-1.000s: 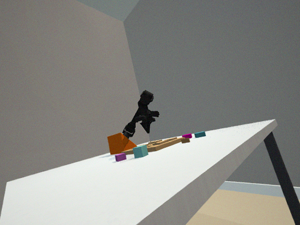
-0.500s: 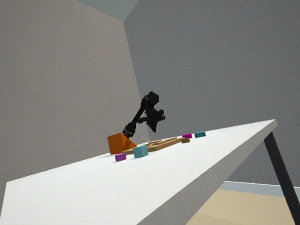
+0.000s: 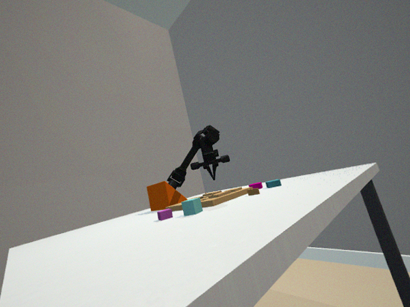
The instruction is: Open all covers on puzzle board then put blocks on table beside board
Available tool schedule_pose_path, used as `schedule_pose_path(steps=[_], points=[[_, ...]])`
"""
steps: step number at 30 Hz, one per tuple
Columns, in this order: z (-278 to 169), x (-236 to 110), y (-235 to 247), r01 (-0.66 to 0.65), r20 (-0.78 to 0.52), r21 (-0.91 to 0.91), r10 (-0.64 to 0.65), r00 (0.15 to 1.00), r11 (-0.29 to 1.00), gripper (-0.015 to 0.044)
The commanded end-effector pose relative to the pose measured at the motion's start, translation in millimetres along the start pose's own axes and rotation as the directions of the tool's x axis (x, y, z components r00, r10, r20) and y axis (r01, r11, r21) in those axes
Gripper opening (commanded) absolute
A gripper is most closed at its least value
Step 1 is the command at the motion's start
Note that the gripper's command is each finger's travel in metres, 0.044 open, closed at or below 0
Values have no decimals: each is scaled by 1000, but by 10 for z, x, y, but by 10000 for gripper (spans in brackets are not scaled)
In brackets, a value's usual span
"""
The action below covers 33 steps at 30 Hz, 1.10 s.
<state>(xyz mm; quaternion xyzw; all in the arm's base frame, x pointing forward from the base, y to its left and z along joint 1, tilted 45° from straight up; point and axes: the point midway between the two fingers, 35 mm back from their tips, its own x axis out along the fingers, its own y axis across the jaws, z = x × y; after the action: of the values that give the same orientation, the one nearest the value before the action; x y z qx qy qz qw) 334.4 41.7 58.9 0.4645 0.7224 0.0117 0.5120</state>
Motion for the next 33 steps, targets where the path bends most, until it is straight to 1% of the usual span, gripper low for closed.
schedule_pose_path(steps=[1, 7, 11, 12, 33], points=[[-250, 80, 133, 24, -36, 712, 2, 999, 702, 0], [-285, 84, 158, 32, -38, 875, 3, 999, 482, 0], [-307, 86, 191, 36, -39, 945, 4, 999, 326, 0], [-309, 86, 196, 36, -39, 950, 4, 999, 310, 0], [-335, 85, 210, 36, -40, 951, 4, 999, 306, 0]])
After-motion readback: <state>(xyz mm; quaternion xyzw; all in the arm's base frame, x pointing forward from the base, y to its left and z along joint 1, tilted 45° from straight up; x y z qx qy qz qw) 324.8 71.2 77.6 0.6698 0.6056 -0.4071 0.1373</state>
